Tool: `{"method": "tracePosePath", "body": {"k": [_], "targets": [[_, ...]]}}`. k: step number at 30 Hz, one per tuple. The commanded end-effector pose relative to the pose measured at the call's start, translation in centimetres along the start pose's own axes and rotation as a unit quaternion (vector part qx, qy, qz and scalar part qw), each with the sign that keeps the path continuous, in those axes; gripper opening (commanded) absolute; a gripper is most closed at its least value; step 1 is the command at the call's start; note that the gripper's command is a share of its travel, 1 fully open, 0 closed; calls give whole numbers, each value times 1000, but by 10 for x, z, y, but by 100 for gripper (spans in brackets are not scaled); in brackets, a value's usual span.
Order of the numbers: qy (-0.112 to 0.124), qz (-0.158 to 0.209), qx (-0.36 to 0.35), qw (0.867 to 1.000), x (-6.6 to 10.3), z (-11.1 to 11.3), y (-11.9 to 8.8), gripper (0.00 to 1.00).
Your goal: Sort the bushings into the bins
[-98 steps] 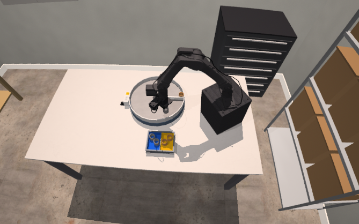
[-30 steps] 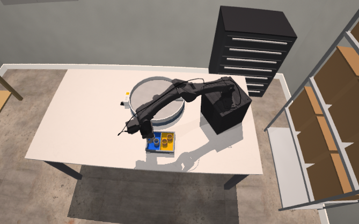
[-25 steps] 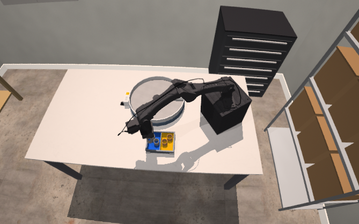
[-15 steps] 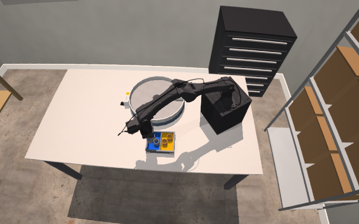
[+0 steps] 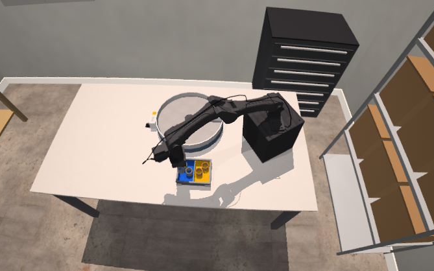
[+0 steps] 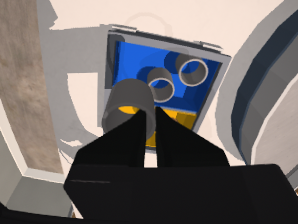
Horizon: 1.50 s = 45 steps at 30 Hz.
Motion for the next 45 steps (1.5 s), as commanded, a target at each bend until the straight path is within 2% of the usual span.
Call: {"method": "tracePosePath", "body": {"k": [1,7,9,16,19,45], "targets": [[-2,-17,1,1000,13,4,8,0],[-2,-17,1,1000,13,4,8,0],[-3,-8,0,1000,6,3,5,0],[-3,-8,0,1000,6,0,8,0],[-2,-20,0,1000,19,0,13,0],[-2,-21,0,1000,19,0,13,0]]}}
Point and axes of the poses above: the point where the finger pads meet when closed, its own x axis back along the fingers, its own z axis across the jaws, y = z × x, the point moved 7 cm from there along x, back along the fingers, and after that the axes turned 15 degrees about x, right-handed, at the moved point
